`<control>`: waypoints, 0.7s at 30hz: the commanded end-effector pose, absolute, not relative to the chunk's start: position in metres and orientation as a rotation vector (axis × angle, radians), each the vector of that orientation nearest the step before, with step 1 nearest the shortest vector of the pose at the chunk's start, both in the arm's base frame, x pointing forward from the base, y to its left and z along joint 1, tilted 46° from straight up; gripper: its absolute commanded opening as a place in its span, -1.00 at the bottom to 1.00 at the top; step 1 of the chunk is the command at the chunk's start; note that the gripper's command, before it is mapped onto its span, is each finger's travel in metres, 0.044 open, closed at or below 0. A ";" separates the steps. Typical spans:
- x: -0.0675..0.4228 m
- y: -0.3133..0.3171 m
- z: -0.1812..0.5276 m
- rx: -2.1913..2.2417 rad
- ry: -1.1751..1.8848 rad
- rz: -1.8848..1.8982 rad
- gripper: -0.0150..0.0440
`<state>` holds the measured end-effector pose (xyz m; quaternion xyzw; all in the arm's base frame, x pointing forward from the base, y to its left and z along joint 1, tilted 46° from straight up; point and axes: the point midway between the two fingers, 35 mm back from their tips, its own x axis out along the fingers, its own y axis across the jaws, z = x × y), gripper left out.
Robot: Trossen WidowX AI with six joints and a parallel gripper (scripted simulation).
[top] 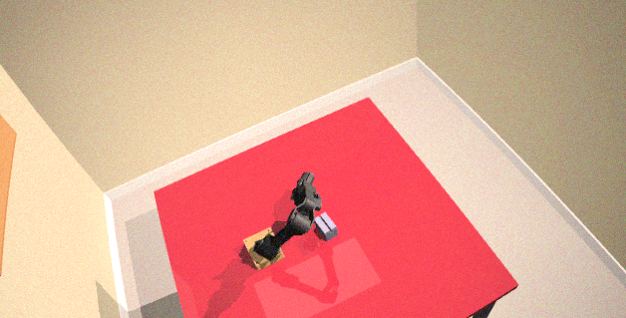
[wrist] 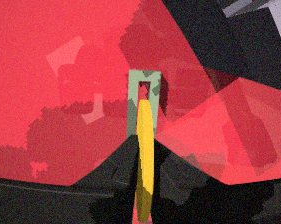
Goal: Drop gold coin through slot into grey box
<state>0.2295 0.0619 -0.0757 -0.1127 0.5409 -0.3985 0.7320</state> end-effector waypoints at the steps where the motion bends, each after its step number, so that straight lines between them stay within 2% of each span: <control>1: 0.230 0.070 -0.069 -0.241 1.190 -0.876 -0.49; 21: 0.225 0.105 -0.035 -0.240 1.192 -0.875 -0.49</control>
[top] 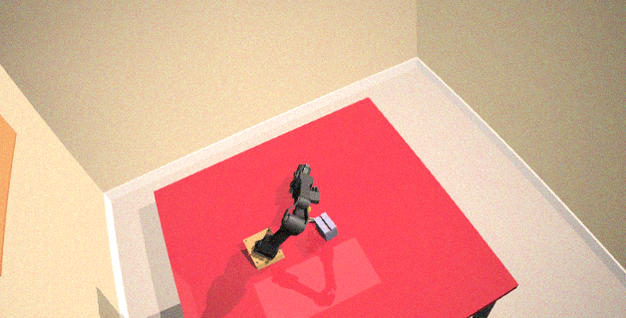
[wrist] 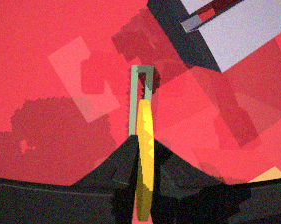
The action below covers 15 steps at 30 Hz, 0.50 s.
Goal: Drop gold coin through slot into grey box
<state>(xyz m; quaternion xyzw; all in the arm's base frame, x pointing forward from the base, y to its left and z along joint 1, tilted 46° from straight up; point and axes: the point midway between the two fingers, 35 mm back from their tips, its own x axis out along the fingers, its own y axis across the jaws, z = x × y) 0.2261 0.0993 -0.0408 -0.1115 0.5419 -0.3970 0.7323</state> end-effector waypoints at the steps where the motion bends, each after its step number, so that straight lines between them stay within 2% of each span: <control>1: 0.224 0.107 -0.033 -0.240 1.192 -0.875 -0.49; 15: 0.219 0.118 -0.018 -0.146 1.136 -0.944 -0.49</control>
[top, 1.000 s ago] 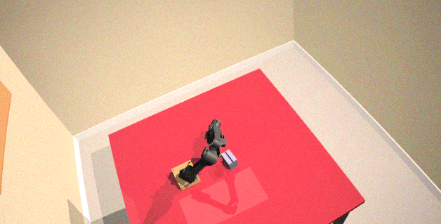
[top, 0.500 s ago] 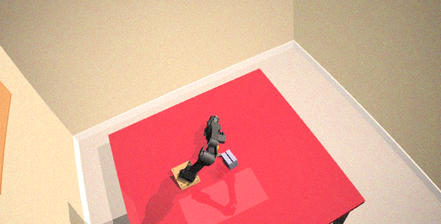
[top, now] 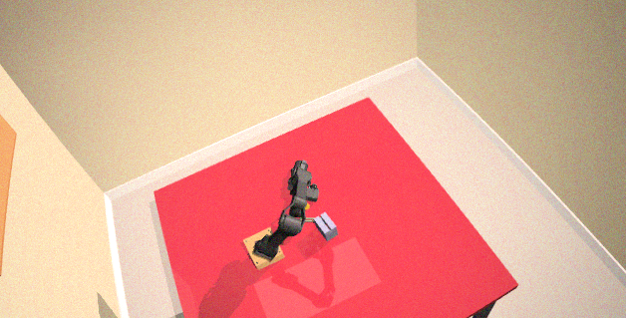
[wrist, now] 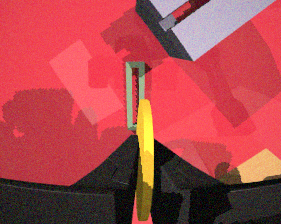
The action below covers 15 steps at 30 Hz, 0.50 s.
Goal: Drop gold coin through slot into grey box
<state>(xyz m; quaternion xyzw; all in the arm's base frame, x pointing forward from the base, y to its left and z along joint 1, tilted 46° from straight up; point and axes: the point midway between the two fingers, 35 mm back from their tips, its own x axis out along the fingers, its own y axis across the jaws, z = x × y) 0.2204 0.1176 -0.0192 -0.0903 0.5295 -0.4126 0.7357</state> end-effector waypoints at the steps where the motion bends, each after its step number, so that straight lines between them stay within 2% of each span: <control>1: 0.219 0.118 -0.018 -0.119 1.119 -0.962 -0.49; 15: 0.214 0.116 -0.016 0.264 0.865 -1.201 -0.49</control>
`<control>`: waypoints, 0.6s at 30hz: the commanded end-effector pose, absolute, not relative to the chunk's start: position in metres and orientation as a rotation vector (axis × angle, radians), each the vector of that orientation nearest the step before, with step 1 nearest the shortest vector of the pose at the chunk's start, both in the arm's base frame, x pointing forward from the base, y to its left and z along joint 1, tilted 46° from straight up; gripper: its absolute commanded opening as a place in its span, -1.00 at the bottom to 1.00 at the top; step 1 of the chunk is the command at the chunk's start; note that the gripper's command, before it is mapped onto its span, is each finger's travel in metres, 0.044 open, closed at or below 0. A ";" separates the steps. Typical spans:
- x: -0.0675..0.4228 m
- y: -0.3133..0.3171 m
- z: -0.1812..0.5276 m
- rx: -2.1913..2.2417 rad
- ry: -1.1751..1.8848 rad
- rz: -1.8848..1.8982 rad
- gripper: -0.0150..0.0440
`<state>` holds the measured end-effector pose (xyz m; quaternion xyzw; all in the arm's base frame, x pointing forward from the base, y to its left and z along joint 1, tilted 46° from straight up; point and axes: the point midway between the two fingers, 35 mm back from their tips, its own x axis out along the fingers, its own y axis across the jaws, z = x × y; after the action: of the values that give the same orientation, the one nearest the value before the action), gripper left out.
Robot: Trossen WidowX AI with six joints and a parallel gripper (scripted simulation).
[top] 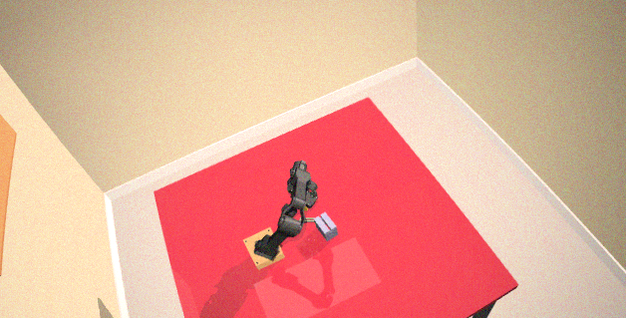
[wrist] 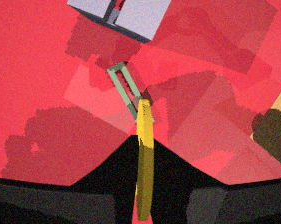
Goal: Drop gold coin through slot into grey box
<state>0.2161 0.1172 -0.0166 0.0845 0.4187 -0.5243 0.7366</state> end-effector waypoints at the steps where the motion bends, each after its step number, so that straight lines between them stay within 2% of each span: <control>1: 0.214 0.116 -0.016 0.291 0.846 -1.217 -0.49; 9: 0.211 0.115 -0.015 0.490 0.696 -1.323 -0.49; 18: 0.216 0.113 -0.012 0.496 0.694 -1.324 -0.49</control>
<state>0.2128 0.1153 -0.0144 0.2193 0.3147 -0.5932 0.7078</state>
